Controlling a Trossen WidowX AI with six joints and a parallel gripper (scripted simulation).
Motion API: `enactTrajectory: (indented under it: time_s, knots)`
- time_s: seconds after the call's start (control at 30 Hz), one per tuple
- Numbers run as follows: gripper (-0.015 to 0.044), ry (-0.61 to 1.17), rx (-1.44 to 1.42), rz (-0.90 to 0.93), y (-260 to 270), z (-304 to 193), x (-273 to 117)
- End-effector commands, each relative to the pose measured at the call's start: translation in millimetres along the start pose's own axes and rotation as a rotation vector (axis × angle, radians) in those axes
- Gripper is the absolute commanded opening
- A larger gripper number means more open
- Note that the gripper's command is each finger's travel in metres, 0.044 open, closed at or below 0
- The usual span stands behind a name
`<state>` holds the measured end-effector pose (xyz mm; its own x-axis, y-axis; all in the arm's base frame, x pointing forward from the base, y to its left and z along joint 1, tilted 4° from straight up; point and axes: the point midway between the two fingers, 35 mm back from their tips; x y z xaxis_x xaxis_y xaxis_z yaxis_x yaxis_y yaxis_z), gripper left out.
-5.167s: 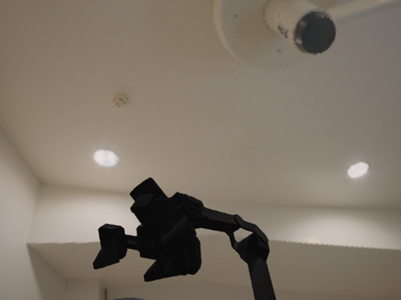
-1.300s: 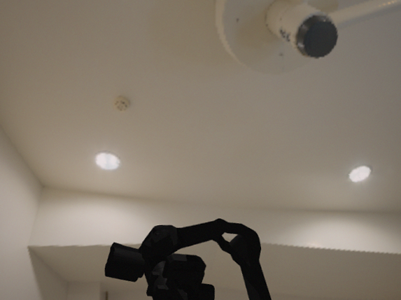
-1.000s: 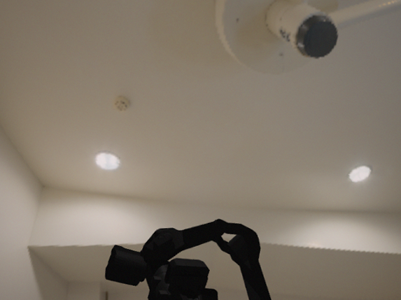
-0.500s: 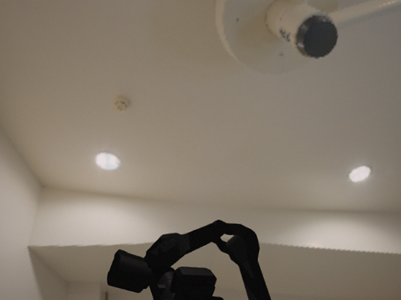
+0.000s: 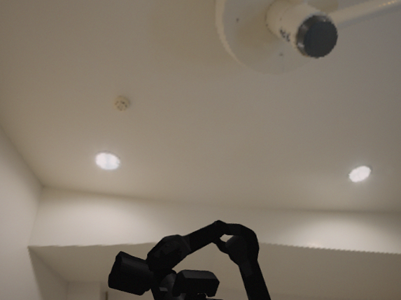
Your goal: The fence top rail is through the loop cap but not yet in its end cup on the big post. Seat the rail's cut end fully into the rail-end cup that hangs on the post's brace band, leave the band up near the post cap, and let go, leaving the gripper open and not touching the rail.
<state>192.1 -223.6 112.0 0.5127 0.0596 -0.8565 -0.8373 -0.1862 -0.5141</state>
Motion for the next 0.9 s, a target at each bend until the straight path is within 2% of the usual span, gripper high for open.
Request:
enactTrajectory:
  time_s: [0.0,0.1,0.2,0.87]
  knots:
    - [0.0099,0.002,0.004,0.004,1,-1,0]
    - [0.0079,0.002,0.004,0.004,1,-1,0]
    - [0.0000,0.010,0.018,0.003,-1,0,1]
    - [0.0000,0.075,0.133,-0.004,-11,-1,7]
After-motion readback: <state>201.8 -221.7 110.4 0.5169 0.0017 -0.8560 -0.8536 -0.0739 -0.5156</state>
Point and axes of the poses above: the point midway between the two fingers, 35 mm back from their tips, its own x axis out along the fingers, its own y axis across the jaws, z = x × y, and after that the axes turned 5 degrees about x, right-handed
